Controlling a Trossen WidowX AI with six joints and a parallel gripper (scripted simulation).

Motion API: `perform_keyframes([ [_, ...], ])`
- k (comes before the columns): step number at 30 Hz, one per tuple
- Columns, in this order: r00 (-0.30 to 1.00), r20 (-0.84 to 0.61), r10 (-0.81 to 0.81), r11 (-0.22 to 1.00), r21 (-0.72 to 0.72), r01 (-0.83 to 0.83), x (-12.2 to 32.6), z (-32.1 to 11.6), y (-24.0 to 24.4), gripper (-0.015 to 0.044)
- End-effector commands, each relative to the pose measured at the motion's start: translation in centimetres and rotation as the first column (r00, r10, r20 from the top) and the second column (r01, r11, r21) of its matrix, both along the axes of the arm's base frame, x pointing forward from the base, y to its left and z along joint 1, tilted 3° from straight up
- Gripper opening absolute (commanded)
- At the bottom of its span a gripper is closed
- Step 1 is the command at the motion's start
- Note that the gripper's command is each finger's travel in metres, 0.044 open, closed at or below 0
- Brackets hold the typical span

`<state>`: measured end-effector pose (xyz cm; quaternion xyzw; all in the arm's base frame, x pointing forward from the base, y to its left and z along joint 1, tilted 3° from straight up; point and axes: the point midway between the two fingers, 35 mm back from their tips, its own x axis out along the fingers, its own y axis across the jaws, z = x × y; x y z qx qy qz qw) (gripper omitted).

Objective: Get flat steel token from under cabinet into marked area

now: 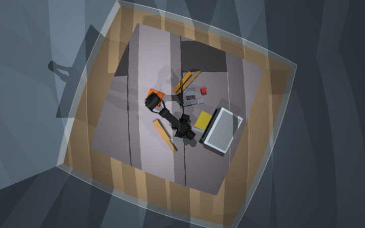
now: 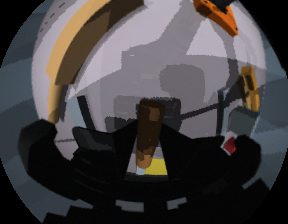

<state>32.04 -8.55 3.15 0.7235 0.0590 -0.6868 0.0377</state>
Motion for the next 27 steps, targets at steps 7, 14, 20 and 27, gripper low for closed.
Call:
perform_keyframes([
  [7, 1.000, 0.002, -0.002, 1.000, -0.001, 0.002, 1.3, 0.1, 0.1, 0.0000],
  [14, 1.000, 0.003, -0.002, 1.000, -0.001, 0.002, 2.0, 0.2, 0.2, 0.0000],
  [20, 1.000, 0.003, -0.002, 1.000, -0.001, 0.002, 2.6, 0.2, 0.3, 0.0000],
  [27, 1.000, 0.004, -0.002, 1.000, -0.001, 0.002, 3.4, 0.3, 0.4, 0.0000],
])
